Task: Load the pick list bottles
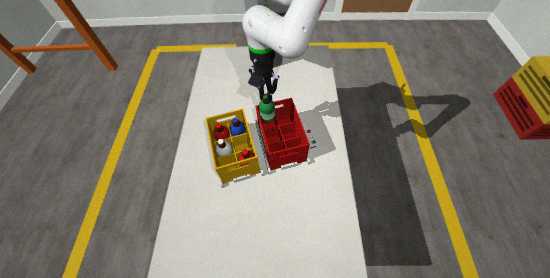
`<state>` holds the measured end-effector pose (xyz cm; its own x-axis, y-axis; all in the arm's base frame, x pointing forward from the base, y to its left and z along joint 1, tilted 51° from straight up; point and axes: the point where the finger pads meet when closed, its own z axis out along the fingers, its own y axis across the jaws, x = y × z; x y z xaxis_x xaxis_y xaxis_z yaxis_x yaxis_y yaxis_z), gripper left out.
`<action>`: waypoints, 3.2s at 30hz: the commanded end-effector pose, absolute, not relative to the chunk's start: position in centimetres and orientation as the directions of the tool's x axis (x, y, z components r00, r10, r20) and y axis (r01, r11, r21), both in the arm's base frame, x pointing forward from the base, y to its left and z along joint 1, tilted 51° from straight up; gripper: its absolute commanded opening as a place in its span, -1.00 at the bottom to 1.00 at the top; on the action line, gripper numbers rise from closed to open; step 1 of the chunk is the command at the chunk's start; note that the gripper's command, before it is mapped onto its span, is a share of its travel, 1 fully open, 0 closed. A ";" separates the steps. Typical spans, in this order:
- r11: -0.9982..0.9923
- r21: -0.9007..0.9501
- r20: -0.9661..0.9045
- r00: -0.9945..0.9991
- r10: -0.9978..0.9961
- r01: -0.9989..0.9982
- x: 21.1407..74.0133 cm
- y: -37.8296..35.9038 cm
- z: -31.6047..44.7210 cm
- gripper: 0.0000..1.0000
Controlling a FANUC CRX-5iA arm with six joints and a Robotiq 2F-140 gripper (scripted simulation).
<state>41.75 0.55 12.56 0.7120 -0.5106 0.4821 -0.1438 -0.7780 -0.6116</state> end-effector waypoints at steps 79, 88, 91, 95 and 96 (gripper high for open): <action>-0.778 -0.611 0.483 0.711 -0.511 -0.144 46.6 3.1 8.2 -0.80; -0.778 -0.611 0.483 0.711 -0.511 -0.144 47.2 3.4 7.7 -0.80; -0.778 -0.611 0.483 0.711 -0.511 -0.144 47.3 3.5 7.6 -0.80; -0.778 -0.611 0.483 0.711 -0.511 -0.144 47.6 3.6 7.3 -0.80; -0.778 -0.611 0.483 0.711 -0.511 -0.144 47.7 3.6 7.2 -0.80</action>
